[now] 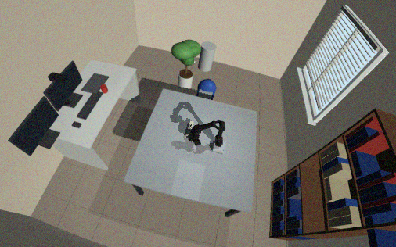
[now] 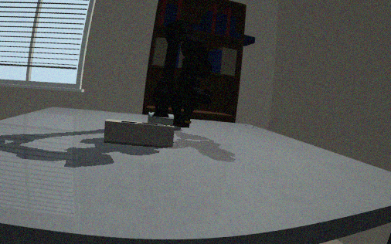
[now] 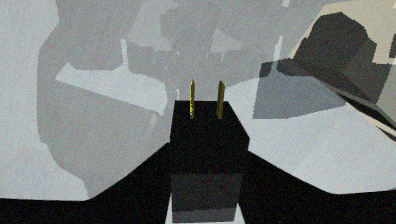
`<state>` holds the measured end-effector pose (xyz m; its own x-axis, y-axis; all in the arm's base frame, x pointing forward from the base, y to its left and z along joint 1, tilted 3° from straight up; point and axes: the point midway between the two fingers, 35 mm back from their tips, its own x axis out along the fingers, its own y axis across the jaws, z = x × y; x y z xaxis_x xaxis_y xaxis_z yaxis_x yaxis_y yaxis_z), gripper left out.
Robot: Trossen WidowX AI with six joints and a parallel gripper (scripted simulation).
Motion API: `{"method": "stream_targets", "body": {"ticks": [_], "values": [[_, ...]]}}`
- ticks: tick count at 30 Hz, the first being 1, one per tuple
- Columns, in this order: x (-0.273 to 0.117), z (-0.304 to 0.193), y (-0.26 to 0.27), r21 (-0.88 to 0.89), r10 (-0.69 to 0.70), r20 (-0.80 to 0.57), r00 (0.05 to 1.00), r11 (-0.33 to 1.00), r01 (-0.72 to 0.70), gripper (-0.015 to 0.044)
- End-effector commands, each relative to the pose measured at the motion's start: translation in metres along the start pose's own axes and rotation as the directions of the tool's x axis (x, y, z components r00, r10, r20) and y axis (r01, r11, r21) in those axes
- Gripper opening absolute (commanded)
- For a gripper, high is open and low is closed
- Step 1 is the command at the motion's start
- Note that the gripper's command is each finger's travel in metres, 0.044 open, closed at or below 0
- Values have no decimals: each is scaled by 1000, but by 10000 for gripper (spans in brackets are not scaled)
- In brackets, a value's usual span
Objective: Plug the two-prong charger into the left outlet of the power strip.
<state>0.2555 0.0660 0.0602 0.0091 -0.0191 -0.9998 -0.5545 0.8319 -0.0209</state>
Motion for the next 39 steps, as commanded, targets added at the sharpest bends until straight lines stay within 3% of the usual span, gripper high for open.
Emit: {"method": "stream_targets", "body": {"ticks": [1,39], "values": [[3,-4,-7,41,6,2,1000,999,-6,0],[30,-48,-63,351,23,3,1000,936,-22,0]]}}
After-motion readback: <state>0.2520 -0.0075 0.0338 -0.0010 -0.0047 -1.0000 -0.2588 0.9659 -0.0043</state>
